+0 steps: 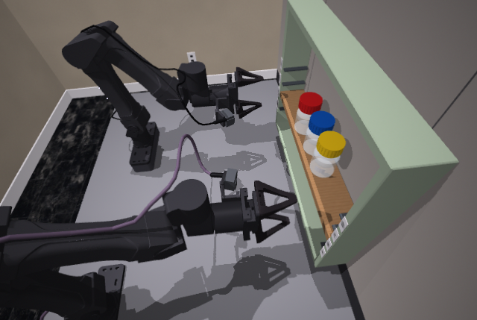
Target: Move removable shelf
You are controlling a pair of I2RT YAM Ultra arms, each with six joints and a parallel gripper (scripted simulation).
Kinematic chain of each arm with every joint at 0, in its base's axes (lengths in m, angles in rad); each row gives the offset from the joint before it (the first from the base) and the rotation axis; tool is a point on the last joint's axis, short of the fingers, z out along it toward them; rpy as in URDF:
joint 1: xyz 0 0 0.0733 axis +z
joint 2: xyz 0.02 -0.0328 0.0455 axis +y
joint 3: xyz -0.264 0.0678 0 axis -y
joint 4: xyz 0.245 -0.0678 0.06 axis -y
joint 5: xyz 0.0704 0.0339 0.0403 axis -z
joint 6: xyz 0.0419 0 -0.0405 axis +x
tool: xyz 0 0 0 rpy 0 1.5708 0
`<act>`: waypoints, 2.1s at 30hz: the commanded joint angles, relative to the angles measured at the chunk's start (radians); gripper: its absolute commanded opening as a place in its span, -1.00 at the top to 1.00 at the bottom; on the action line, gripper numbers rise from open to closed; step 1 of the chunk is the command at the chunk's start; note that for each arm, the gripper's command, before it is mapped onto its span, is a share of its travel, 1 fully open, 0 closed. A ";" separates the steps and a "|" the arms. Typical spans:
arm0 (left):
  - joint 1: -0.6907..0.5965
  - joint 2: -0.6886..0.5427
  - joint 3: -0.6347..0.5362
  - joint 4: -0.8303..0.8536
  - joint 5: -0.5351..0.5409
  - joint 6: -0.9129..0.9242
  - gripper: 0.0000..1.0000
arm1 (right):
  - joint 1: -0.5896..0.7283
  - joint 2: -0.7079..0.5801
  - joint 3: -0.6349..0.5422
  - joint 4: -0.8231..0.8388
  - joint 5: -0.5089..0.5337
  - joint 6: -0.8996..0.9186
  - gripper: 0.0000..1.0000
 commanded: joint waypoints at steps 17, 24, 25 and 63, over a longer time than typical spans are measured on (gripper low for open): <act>-0.039 0.090 -0.005 0.118 -0.041 -0.002 -1.00 | 0.032 0.072 -0.006 0.104 0.032 0.004 -1.00; -0.051 0.127 -0.009 0.159 -0.053 -0.002 -1.00 | 0.041 0.099 -0.011 0.137 0.041 0.004 -1.00; -0.053 0.132 -0.010 0.165 -0.055 -0.002 -1.00 | 0.042 0.103 -0.012 0.141 0.042 0.004 -1.00; -0.107 0.319 -0.011 0.353 -0.109 -0.002 -1.00 | 0.084 0.243 -0.022 0.291 0.084 0.004 -1.00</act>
